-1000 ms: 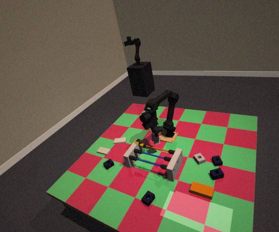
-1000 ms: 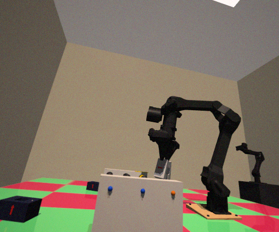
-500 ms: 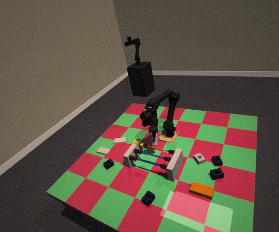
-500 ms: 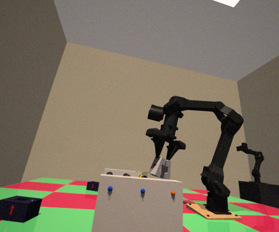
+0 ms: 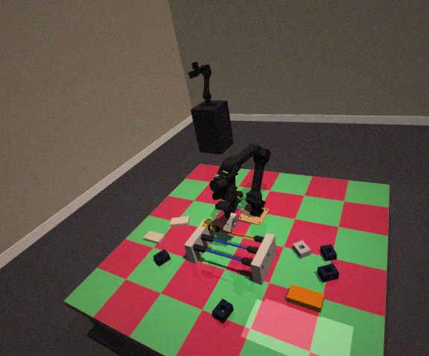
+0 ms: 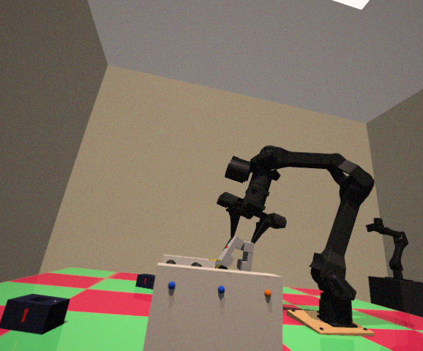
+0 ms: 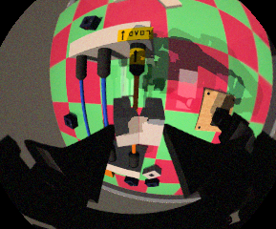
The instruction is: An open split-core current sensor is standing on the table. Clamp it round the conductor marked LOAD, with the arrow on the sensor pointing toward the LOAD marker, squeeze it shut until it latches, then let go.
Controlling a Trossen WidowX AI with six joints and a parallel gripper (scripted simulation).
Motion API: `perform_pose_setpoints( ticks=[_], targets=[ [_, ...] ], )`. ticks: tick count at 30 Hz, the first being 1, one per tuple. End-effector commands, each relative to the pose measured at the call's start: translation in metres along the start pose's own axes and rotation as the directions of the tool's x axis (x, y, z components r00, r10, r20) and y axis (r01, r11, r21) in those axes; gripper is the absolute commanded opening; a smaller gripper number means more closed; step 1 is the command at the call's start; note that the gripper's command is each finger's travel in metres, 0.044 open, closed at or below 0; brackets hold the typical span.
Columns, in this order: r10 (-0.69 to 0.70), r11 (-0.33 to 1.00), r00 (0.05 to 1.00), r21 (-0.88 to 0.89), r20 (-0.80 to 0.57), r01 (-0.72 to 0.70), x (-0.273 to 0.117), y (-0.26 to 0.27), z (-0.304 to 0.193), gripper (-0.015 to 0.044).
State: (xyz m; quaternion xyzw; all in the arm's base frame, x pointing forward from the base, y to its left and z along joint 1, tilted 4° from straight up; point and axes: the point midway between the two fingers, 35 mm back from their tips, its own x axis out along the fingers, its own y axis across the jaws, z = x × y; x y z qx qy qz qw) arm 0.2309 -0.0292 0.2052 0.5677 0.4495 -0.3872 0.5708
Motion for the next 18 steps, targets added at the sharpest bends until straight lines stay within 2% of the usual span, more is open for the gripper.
perform_pose_setpoints(
  ticks=[1,18],
  targets=[
    [0.001,0.999,1.000,0.035,-0.004,-0.001,0.003,0.003,0.000,0.0000],
    [0.001,0.999,1.000,0.035,-0.004,-0.001,0.029,0.004,0.000,0.0000]
  ],
)
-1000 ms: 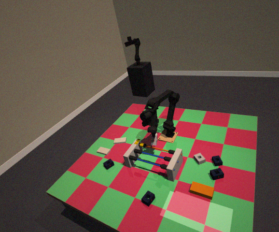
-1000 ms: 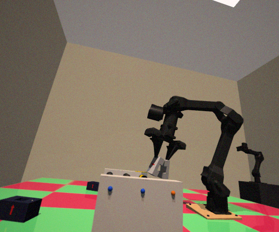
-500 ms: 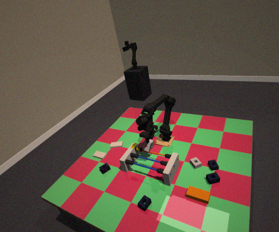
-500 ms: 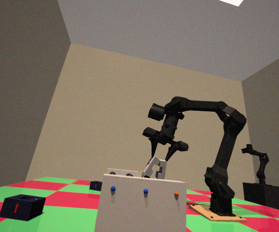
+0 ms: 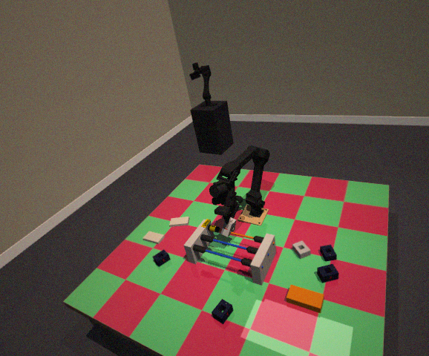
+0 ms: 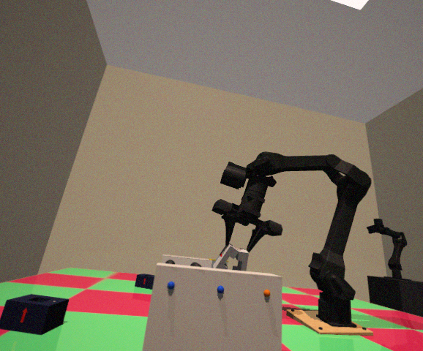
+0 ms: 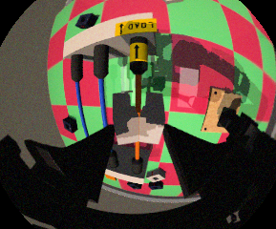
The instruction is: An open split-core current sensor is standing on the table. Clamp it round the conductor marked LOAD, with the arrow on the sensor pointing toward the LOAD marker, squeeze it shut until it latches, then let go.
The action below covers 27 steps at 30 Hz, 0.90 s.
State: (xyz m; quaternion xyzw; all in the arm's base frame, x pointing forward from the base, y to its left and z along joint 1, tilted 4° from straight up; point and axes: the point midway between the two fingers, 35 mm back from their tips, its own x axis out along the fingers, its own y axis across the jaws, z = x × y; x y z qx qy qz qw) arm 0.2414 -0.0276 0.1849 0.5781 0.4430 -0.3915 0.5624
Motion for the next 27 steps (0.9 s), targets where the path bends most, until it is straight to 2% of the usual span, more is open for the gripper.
perform_pose_setpoints(
  ticks=[1,19,27],
  targets=[
    [-0.004,1.000,1.000,0.005,-0.001,0.004,0.008,0.000,0.000,0.0000],
    [-0.003,1.000,1.000,0.005,-0.001,0.003,0.037,-0.001,0.000,0.0000],
    [0.001,1.000,1.000,0.000,-0.004,-0.001,0.032,-0.001,-0.001,0.0000]
  ],
)
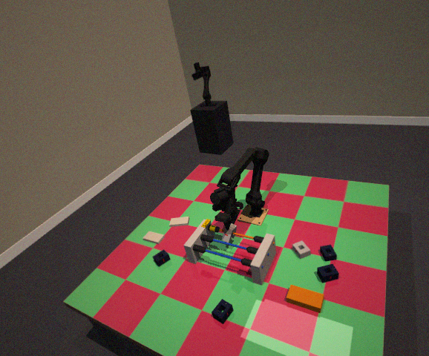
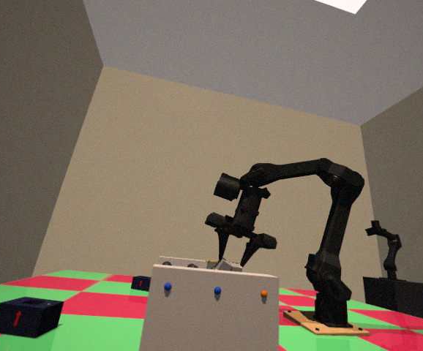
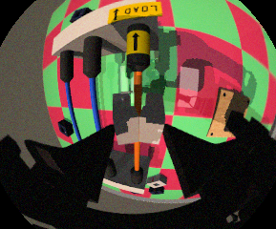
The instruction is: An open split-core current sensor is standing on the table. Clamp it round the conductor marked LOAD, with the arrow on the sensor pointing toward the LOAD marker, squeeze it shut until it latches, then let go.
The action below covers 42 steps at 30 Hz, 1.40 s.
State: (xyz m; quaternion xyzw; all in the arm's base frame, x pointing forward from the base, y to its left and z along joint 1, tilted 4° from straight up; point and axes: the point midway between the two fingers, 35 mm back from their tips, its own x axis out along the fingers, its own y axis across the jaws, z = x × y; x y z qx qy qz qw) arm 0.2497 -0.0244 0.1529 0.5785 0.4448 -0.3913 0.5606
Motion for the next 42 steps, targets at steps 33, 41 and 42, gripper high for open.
perform_pose_setpoints(
  ticks=[33,41,42],
  targets=[
    [0.004,1.000,1.000,-0.001,0.001,-0.004,-0.0010,0.0007,0.0000,0.0000],
    [-0.012,1.000,1.000,0.000,0.000,0.012,-0.0007,0.0016,0.0001,0.0000],
    [-0.022,1.000,1.000,0.000,0.000,0.022,-0.0005,0.0022,0.0001,0.0000]
  ],
)
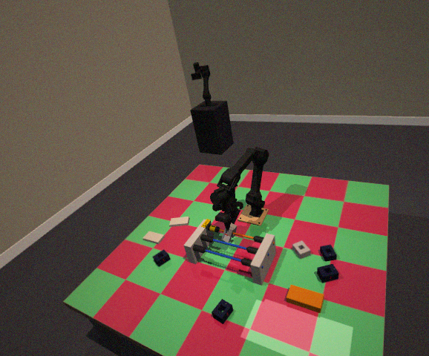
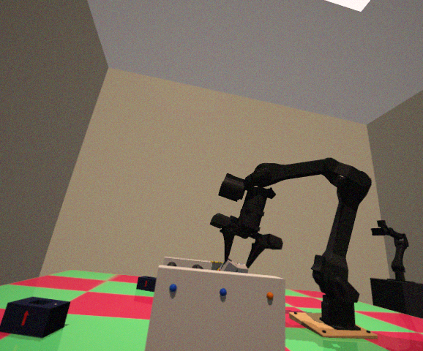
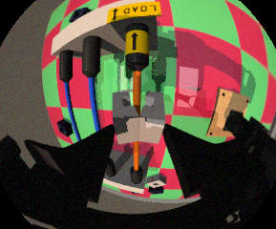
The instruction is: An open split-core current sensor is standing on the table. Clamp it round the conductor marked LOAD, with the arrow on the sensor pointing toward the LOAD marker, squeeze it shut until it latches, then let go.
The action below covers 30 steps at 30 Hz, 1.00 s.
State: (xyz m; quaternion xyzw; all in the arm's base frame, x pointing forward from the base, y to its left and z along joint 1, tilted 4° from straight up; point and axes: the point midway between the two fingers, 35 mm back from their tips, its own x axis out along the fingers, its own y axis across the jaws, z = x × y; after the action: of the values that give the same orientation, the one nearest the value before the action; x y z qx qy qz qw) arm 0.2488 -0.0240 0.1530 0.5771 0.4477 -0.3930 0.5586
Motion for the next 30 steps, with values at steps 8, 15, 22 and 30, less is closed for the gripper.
perform_pose_setpoints(
  ticks=[8,15,22,30],
  targets=[
    [-0.133,0.991,0.991,0.004,0.001,0.133,0.003,0.010,0.001,0.0000],
    [-0.238,0.971,0.971,0.005,0.003,0.238,0.006,0.016,0.001,0.0000],
    [-0.194,0.981,0.981,0.001,-0.001,0.194,0.004,0.012,0.000,0.0184],
    [-0.194,0.981,0.981,0.001,-0.001,0.194,0.004,0.012,0.000,0.0394]
  ],
)
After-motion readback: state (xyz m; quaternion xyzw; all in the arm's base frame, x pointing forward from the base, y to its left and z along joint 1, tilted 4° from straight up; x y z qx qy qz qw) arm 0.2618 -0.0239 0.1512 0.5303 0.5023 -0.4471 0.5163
